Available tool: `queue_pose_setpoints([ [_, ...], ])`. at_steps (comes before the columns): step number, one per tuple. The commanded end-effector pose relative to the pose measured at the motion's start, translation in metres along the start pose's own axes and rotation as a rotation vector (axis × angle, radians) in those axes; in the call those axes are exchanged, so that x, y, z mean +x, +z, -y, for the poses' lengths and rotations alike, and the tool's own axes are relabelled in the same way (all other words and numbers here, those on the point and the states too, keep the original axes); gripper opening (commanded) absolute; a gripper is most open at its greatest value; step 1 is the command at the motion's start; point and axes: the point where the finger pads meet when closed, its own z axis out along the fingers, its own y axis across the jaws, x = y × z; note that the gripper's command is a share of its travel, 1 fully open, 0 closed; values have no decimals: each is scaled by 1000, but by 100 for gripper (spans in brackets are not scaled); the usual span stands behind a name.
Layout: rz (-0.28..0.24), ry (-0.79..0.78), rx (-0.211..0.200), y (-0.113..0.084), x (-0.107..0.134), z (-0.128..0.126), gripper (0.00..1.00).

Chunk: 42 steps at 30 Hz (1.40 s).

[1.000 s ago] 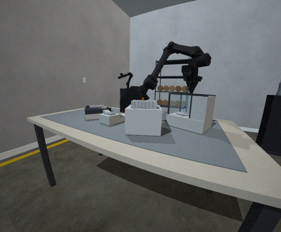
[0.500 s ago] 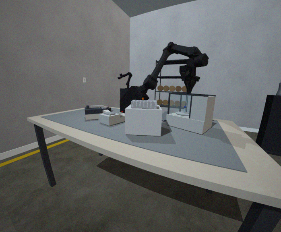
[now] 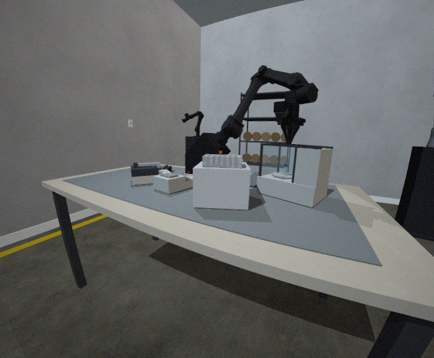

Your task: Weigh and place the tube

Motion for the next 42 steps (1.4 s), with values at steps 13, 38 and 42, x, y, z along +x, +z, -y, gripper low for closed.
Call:
queue_pose_setpoints([
  [13, 14, -17, -26, -8, -1, 13, 6],
  [38, 13, -15, -23, -7, -1, 35, 6],
  [42, 13, -14, -21, -7, -1, 39, 6],
])
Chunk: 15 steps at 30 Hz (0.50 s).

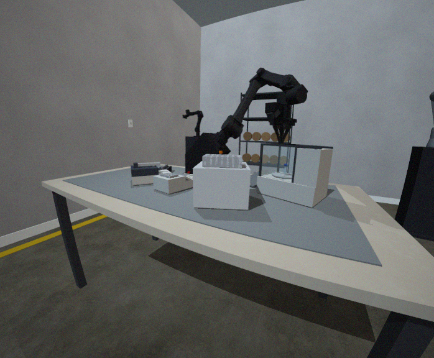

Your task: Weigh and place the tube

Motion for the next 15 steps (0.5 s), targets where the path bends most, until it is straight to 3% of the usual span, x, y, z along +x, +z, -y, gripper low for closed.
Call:
queue_pose_setpoints([
  [1, 13, -15, -21, -7, -1, 3, 6],
  [15, 10, -10, -14, -7, 0, 17, 6],
])
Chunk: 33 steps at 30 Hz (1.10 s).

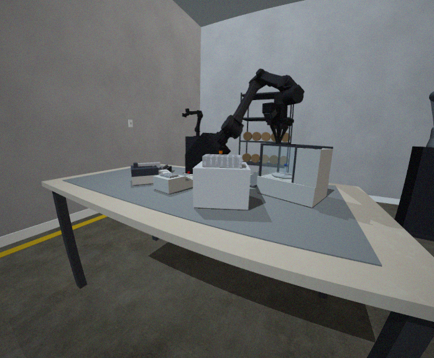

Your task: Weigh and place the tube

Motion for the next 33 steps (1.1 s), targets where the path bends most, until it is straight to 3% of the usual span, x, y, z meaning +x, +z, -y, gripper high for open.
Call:
queue_pose_setpoints([
  [1, 10, -9, -11, -7, 0, 6, 6],
  [33, 11, -6, -6, -6, 0, 23, 6],
])
